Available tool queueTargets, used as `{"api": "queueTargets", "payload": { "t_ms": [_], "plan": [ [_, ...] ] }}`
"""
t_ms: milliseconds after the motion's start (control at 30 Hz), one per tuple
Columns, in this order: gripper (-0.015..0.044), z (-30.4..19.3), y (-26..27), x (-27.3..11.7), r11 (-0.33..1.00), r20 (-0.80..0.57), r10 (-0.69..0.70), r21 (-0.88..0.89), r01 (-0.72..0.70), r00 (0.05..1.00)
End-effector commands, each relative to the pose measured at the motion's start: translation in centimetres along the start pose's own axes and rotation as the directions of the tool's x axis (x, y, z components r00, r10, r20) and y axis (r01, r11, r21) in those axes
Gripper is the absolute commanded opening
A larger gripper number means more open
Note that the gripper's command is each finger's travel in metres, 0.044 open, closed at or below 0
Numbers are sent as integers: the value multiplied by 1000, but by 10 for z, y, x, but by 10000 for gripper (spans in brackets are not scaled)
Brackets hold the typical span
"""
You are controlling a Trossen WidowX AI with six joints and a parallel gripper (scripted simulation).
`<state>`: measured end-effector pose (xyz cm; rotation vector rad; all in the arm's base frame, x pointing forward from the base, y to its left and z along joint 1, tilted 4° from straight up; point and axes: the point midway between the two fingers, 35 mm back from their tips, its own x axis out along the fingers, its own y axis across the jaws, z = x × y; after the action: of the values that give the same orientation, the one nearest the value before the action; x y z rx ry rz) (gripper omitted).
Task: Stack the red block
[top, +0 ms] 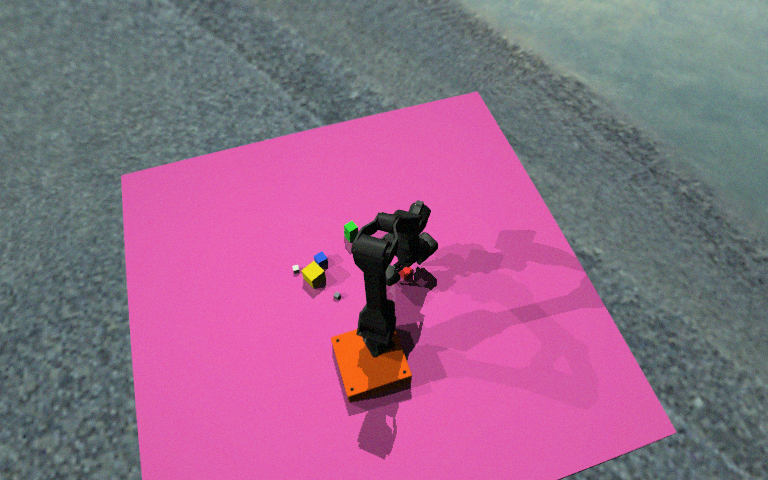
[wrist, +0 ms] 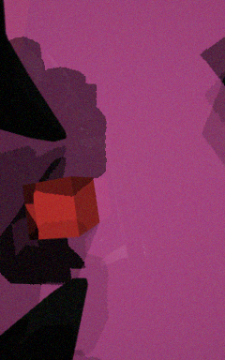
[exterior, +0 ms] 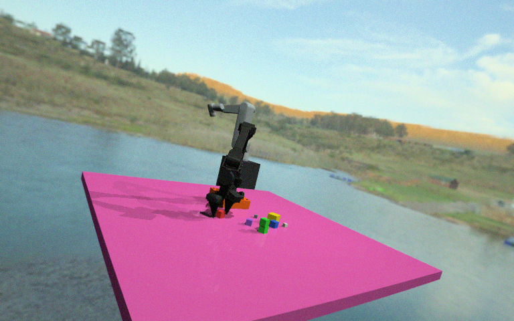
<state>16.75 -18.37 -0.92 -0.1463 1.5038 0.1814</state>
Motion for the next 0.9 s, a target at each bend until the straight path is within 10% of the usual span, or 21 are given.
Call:
{"api": "queueTargets", "payload": {
  "t_ms": [0,233,600,867],
  "plan": [
    [440,0,2,2,1000,3,7,6,-7,1000],
    [440,0,2,1,1000,3,7,6,-7,1000],
    [151,0,2,1,1000,3,7,6,-7,1000],
    [98,0,2,1,1000,3,7,6,-7,1000]
  ]
}}
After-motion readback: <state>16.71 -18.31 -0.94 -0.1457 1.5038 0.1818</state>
